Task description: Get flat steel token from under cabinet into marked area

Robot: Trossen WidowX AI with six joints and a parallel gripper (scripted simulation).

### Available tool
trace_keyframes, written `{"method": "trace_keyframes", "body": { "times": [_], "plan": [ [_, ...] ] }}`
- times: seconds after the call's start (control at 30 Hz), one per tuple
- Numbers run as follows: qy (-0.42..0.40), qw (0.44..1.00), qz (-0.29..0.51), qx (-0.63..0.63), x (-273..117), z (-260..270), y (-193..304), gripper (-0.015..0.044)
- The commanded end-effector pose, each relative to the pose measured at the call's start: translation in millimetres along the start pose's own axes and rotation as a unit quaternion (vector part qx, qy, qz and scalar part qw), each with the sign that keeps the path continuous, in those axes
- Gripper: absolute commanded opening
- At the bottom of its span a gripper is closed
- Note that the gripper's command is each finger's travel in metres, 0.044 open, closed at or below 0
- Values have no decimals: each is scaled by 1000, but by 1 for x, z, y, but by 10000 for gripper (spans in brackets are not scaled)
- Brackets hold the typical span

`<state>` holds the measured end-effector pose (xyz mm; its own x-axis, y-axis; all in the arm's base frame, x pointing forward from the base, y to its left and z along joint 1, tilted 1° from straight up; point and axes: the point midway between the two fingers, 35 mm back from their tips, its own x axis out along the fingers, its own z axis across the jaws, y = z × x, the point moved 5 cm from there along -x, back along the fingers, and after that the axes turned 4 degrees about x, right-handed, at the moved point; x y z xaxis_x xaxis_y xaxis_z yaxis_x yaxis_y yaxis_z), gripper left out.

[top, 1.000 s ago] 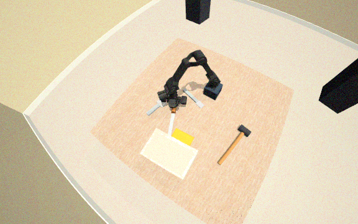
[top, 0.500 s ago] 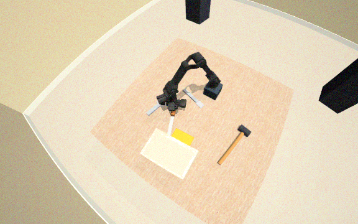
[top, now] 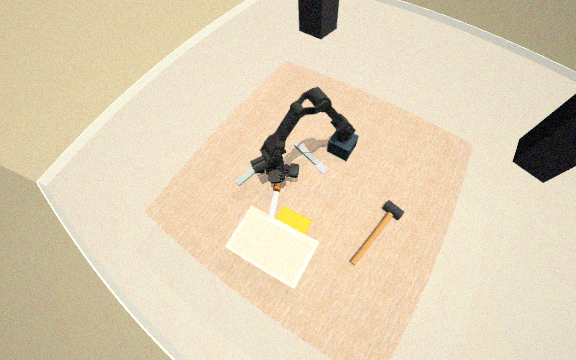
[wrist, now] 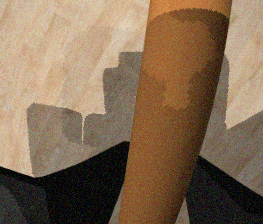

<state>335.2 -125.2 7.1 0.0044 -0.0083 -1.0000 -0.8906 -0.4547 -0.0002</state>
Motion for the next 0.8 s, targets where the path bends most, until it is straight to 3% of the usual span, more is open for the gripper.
{"method": "trace_keyframes", "body": {
  "times": [0.0, 0.77],
  "plan": [
    [1, 1000, 0, 0, 0, 0, -8, 0],
    [1, 1000, -1, 0, -1, 2, -40, 0]
  ]
}}
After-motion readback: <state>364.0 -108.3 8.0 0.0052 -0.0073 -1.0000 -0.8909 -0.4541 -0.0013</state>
